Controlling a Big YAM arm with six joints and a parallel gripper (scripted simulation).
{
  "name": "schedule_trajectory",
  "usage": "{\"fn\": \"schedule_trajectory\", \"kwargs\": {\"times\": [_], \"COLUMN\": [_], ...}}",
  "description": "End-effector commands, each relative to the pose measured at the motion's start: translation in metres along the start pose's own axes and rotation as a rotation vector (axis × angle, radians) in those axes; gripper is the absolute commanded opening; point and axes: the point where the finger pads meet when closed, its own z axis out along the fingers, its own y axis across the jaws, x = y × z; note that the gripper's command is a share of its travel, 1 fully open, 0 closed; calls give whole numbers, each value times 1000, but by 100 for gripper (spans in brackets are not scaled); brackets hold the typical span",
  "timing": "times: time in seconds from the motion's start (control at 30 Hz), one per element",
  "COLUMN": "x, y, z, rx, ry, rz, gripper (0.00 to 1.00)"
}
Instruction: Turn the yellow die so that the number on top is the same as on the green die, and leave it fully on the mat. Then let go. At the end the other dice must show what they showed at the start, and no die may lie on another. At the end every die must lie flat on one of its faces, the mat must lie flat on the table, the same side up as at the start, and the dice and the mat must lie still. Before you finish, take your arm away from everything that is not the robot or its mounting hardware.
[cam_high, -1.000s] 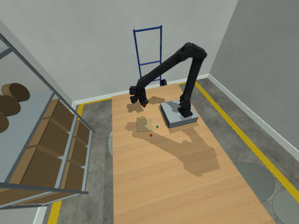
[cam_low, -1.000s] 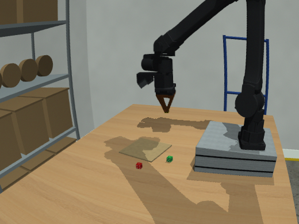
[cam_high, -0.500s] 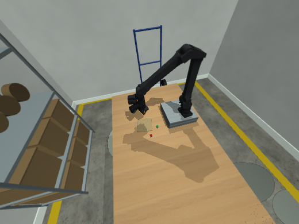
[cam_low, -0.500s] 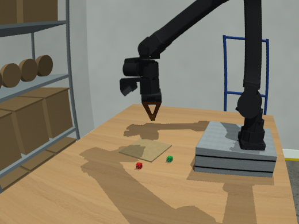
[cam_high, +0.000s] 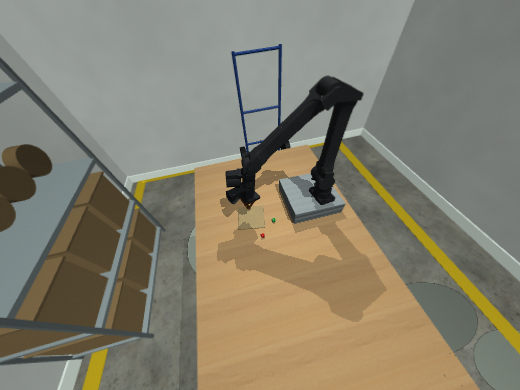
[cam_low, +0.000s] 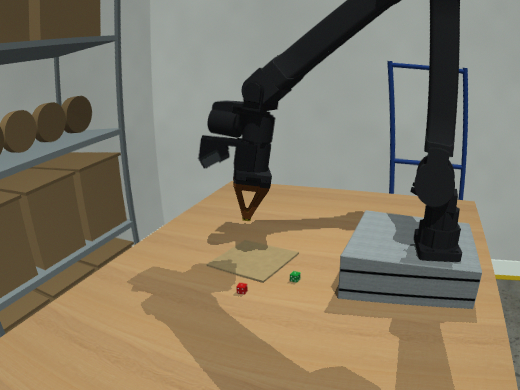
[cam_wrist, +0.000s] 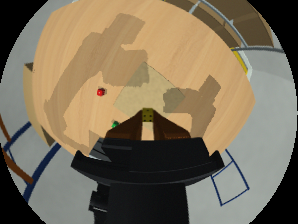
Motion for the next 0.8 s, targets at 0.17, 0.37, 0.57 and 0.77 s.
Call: {"fn": "schedule_trajectory", "kwargs": {"times": [0.17, 0.37, 0.57, 0.77], "x": [-3, 3, 5, 7], "y": [-9, -7, -7, -6], "z": [-15, -3, -3, -4], "rx": [46, 29, 20, 19], "ry": [-346, -601, -845, -902], "rz": [-28, -28, -11, -13], "gripper": [10, 10, 10, 10]}}
